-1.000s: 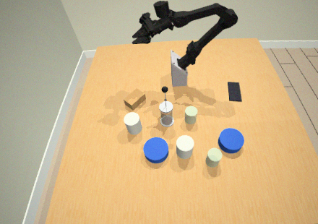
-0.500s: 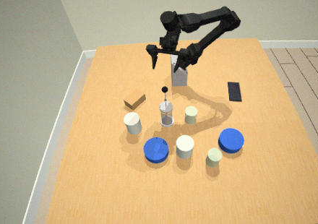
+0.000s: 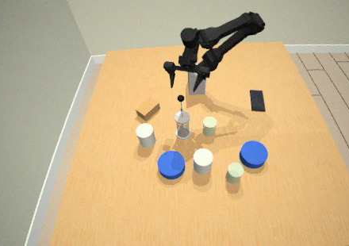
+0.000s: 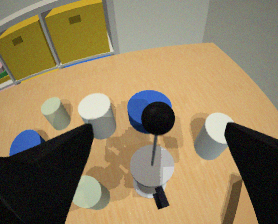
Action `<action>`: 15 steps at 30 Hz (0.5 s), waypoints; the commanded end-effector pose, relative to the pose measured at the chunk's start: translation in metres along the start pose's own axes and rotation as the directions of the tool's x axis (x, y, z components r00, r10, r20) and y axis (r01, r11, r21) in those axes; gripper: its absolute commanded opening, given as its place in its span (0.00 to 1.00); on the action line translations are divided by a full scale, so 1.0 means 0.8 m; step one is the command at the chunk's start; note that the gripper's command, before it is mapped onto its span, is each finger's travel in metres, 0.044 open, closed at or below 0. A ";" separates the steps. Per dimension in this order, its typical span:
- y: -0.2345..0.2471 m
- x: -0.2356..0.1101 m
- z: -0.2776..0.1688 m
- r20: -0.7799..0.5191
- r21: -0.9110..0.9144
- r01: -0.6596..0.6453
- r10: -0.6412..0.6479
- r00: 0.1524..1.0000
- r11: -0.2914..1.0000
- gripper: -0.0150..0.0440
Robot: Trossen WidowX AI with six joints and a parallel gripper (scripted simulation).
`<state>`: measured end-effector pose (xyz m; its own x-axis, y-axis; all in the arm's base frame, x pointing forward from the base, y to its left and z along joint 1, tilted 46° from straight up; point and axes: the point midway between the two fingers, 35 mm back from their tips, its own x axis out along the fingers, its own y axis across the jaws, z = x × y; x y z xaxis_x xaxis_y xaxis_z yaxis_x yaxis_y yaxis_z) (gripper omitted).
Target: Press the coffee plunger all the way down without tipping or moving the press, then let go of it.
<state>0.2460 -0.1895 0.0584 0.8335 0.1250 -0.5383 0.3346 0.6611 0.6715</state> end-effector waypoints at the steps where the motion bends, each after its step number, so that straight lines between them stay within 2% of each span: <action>1: 0.000 0.005 -0.004 -0.003 0.005 0.003 -0.003 1.000 1.000 1.00; 15: -0.001 0.033 -0.004 -0.003 0.005 0.003 -0.003 1.000 1.000 1.00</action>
<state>0.2642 -0.1880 0.0479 0.8355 0.1197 -0.5362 0.3325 0.6667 0.6670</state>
